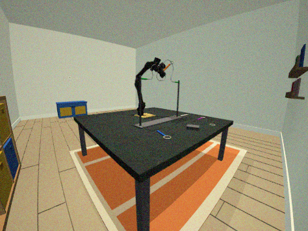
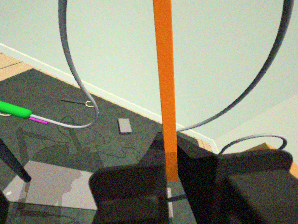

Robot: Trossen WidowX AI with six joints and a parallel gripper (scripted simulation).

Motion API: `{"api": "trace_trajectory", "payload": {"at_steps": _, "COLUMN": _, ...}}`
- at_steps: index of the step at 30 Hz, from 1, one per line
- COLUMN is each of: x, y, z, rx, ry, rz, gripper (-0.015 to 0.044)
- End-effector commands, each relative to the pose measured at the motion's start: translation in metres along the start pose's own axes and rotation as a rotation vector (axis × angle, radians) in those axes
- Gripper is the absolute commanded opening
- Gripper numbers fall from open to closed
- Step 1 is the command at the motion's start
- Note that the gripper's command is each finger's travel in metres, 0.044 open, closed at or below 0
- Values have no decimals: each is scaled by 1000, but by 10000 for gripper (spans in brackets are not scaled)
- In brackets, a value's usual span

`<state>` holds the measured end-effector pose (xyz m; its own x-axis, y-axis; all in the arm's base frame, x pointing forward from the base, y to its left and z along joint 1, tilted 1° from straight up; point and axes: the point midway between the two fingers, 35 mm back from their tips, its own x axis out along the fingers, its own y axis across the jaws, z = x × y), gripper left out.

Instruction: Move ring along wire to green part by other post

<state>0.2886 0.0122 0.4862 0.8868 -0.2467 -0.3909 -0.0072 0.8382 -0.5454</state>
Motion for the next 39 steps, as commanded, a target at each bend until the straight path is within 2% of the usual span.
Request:
{"api": "trace_trajectory", "payload": {"at_steps": 1, "x": -1, "y": -3, "z": 1, "rx": -42, "ry": 3, "rz": -21, "gripper": -150}}
{"api": "trace_trajectory", "payload": {"at_steps": 39, "x": -5, "y": -20, "z": 5, "rx": -470, "ry": 53, "rz": -216, "gripper": -150}}
